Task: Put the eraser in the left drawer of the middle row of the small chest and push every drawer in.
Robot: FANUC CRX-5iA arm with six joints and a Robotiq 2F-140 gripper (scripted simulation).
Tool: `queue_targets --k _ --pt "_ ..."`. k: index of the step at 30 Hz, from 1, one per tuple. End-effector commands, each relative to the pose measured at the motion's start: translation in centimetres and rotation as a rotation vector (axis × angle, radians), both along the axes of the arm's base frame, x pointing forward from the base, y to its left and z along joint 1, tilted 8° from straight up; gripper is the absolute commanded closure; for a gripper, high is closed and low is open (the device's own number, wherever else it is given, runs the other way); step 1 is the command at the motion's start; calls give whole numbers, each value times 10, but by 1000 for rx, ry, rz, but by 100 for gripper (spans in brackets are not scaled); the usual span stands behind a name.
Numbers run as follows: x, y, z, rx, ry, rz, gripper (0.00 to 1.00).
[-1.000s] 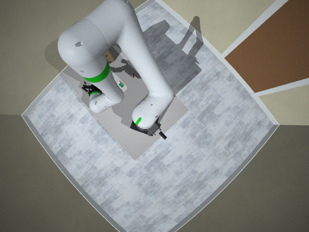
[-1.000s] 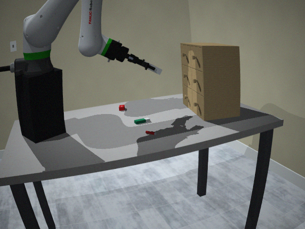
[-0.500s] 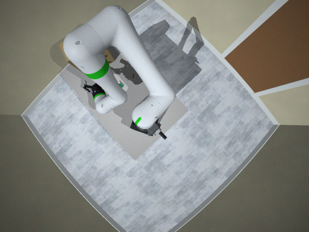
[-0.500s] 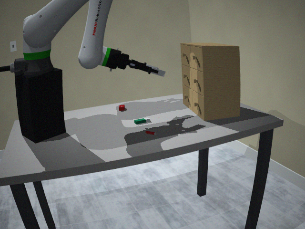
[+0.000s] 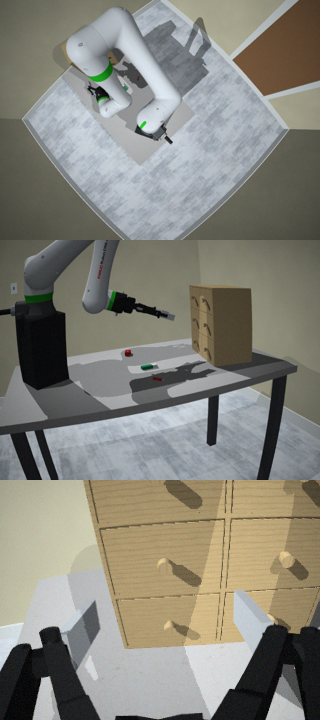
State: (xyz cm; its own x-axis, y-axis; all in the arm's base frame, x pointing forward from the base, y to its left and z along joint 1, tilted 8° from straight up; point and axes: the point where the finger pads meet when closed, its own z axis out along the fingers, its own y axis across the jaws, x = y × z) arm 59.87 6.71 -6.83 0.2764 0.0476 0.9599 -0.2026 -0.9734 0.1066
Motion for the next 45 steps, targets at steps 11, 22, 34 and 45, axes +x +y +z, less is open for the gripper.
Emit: queue_targets --k 11,22,34,45 --pt "0 0 0 0 0 0 80" --pt "2 0 0 0 0 0 80" --pt "26 -6 -6 0 0 0 80" --pt "58 -13 -13 0 0 0 80"
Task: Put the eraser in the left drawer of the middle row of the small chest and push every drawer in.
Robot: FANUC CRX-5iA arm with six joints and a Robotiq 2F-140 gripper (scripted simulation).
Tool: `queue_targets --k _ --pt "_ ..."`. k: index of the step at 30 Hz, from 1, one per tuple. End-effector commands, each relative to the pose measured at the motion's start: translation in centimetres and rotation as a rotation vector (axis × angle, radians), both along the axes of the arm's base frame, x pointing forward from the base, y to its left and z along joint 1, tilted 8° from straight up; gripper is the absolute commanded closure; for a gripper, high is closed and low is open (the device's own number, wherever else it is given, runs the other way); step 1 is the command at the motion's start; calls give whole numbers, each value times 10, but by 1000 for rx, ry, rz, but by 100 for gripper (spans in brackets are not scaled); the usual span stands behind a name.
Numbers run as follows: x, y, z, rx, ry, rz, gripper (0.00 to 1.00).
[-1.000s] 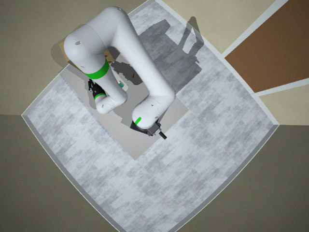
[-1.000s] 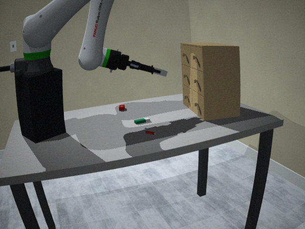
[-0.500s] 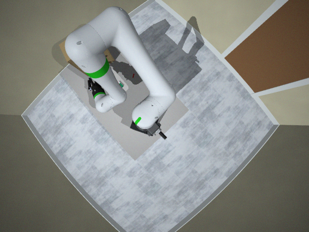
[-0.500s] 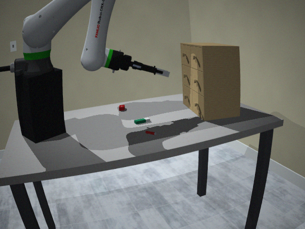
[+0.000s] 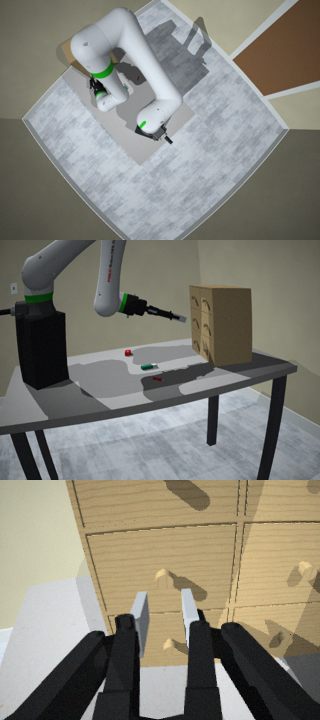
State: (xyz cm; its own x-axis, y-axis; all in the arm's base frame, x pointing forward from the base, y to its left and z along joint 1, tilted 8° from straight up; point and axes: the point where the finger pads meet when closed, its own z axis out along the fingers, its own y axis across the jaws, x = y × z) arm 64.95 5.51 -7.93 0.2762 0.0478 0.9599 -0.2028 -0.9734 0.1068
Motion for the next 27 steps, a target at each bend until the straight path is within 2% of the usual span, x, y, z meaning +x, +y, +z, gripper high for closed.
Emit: queue_targets --k 1,27 --pt "7 -1 -2 0 0 0 80" --pt "14 -3 -3 0 0 0 80"
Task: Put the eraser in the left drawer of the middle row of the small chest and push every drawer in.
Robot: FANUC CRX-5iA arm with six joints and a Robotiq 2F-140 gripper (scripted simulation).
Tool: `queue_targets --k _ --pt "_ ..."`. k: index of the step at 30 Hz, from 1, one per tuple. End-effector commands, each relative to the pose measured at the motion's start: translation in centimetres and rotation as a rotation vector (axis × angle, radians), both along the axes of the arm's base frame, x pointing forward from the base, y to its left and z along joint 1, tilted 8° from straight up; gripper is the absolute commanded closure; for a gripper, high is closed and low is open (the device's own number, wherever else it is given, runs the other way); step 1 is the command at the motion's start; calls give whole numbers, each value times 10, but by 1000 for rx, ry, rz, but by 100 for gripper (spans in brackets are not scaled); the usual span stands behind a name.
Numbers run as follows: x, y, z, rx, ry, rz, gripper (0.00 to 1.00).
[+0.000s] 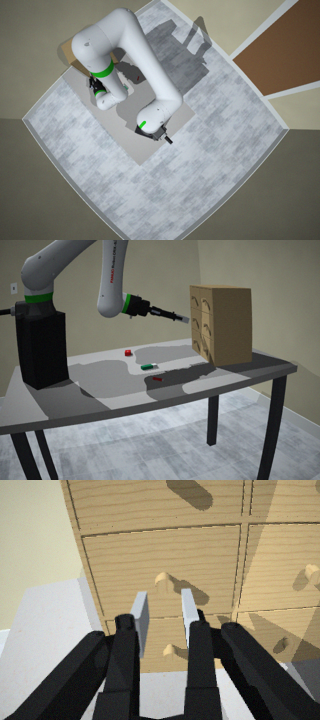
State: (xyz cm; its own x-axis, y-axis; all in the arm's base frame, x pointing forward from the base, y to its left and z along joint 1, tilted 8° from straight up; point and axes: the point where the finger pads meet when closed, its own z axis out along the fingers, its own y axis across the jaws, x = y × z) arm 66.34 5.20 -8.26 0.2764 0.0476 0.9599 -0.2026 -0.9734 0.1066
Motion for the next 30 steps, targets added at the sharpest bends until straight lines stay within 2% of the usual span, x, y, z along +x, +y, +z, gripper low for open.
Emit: queue_targets --k 1,14,30 --pt "0 0 0 0 0 0 80" --pt "3 0 0 0 0 0 80" --pt "24 -5 2 0 0 0 80"
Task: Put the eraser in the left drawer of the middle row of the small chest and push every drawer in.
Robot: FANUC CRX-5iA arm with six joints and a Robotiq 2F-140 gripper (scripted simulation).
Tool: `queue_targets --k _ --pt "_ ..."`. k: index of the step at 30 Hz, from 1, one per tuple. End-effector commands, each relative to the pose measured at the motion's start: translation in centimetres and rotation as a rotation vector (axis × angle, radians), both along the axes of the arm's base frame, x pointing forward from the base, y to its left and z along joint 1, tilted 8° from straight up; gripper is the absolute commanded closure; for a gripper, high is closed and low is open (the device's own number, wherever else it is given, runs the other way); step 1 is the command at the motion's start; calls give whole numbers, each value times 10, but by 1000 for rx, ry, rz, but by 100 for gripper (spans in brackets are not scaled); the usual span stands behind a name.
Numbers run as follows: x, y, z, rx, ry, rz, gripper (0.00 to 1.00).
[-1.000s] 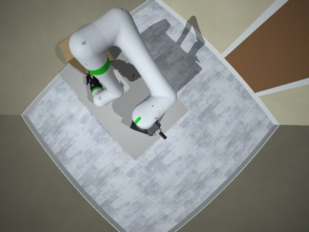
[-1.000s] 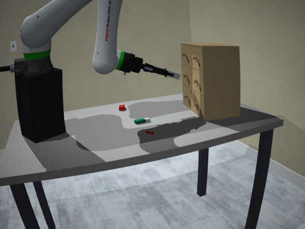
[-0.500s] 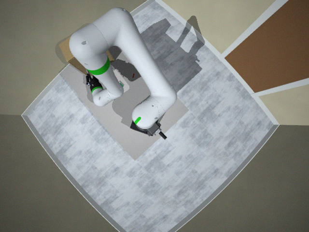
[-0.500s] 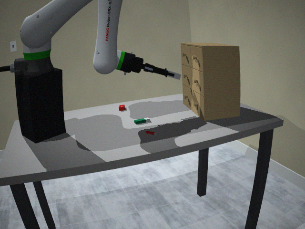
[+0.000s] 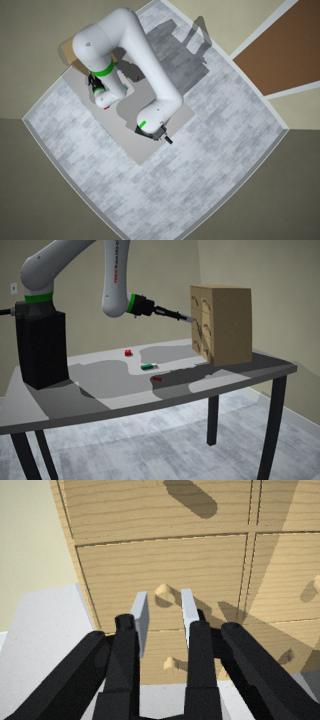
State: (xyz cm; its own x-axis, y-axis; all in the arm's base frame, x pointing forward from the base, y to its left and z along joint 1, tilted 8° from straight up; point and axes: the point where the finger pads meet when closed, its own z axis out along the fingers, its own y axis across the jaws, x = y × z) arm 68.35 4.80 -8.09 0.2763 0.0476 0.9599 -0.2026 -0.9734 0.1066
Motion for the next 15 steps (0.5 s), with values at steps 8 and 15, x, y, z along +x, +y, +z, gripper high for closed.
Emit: queue_targets --k 8,15 --pt "13 -2 1 0 0 0 80" --pt "14 -3 1 0 0 0 80"
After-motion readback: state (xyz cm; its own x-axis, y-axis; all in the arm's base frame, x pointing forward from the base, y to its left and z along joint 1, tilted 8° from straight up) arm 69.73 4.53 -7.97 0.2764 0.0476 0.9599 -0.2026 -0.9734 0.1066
